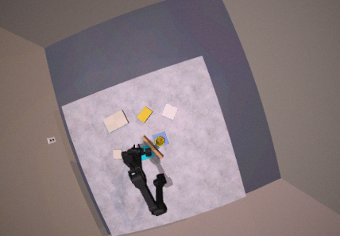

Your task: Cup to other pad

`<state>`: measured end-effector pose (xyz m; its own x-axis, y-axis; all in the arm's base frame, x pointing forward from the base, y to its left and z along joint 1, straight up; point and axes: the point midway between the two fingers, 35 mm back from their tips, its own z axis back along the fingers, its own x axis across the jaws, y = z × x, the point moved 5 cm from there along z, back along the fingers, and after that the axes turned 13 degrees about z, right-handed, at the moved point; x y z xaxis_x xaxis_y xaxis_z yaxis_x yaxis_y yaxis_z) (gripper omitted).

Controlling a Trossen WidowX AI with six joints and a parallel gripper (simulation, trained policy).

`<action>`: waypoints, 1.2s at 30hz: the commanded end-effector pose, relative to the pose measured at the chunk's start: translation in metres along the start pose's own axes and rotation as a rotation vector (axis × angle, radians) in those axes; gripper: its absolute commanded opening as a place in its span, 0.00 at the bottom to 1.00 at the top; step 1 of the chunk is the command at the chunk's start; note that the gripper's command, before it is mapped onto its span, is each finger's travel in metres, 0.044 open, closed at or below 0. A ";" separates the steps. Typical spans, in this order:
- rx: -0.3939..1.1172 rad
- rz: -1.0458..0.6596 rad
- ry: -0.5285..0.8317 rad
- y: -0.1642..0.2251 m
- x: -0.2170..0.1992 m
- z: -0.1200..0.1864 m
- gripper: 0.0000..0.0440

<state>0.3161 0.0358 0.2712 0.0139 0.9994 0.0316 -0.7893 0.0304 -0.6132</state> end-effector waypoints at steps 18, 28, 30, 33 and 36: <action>0.310 0.069 0.070 0.010 -0.023 -0.018 0.29; 0.456 0.110 0.084 0.018 -0.038 -0.026 0.27; 0.484 0.118 0.086 0.021 -0.042 -0.027 0.26; 0.525 0.130 0.088 0.024 -0.047 -0.030 0.26; 0.563 0.140 0.089 0.028 -0.053 -0.033 0.26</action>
<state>0.3125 -0.0105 0.2314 -0.0713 0.9929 -0.0953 -0.9879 -0.0834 -0.1305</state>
